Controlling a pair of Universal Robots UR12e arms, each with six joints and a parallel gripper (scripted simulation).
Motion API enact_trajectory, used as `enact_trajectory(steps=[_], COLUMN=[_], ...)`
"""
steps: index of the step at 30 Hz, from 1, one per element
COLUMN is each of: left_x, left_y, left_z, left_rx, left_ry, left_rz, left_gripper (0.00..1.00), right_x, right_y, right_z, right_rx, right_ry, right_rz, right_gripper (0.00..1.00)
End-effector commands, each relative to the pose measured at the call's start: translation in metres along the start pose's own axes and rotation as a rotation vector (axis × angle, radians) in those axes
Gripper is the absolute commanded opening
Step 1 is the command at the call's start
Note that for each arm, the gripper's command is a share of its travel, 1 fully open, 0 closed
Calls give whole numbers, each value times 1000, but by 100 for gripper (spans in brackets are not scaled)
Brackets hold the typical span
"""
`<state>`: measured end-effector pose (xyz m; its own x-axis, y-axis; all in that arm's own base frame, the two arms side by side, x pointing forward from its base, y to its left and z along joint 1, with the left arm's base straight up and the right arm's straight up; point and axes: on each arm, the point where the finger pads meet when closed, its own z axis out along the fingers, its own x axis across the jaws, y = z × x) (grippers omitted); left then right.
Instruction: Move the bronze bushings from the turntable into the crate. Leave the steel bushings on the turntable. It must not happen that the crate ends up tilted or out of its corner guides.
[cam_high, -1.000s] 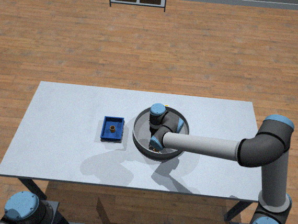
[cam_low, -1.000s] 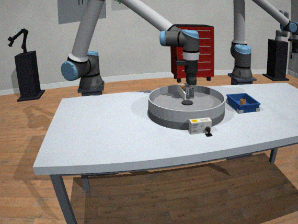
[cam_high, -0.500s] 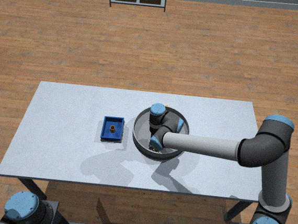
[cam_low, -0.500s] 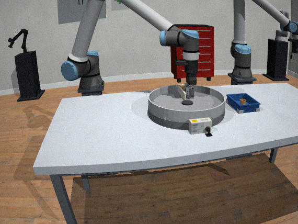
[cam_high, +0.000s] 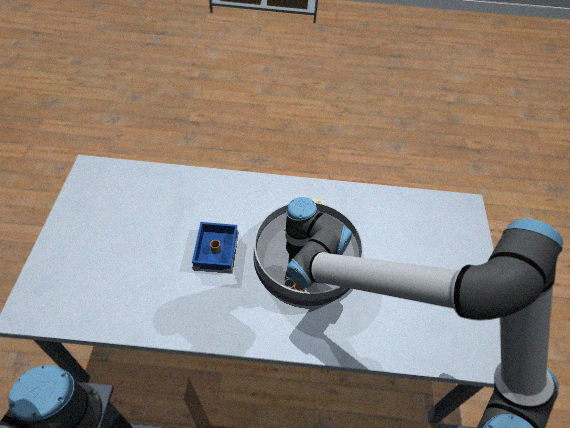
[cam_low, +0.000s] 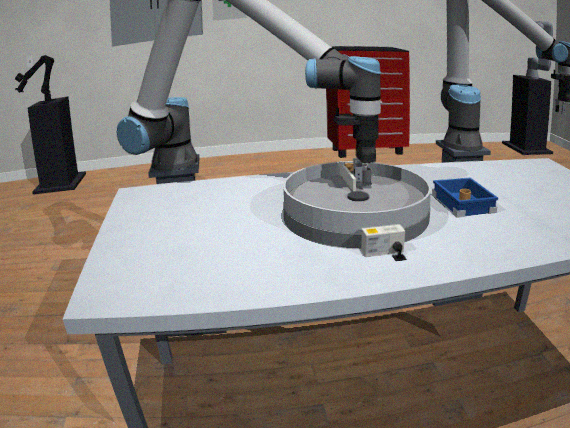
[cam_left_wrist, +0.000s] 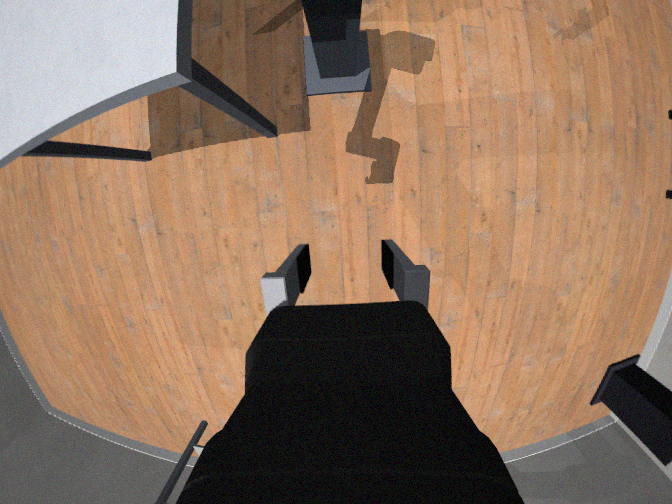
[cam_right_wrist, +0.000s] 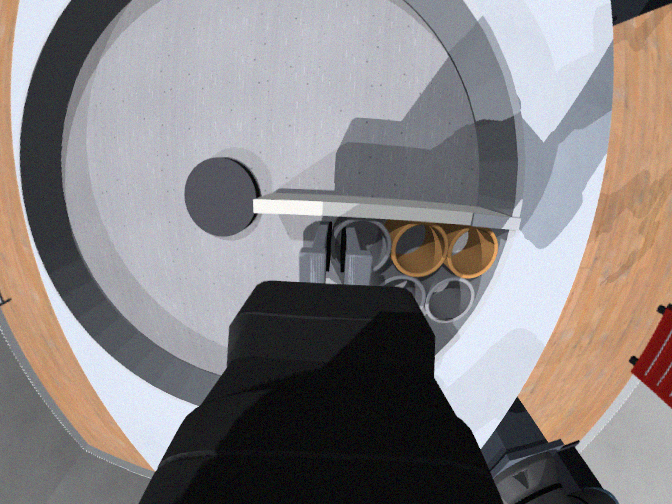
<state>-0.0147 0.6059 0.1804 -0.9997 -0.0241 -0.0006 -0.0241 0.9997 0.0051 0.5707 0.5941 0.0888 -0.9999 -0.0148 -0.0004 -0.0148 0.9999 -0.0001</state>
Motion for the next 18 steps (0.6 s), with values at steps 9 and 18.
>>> enact_trajectory(steps=[9, 18], left_x=[2, 2], left_y=[-2, -2], left_z=[3, 3], left_rx=[5, 5], left_ry=[1, 1], left_rz=[-3, -3], left_gripper=[100, 100], right_x=[-1, -1], right_y=[0, 1], right_z=[-2, -7], right_rx=[-2, -4], right_ry=[0, -2], right_rz=[0, 0], right_gripper=[0, 0])
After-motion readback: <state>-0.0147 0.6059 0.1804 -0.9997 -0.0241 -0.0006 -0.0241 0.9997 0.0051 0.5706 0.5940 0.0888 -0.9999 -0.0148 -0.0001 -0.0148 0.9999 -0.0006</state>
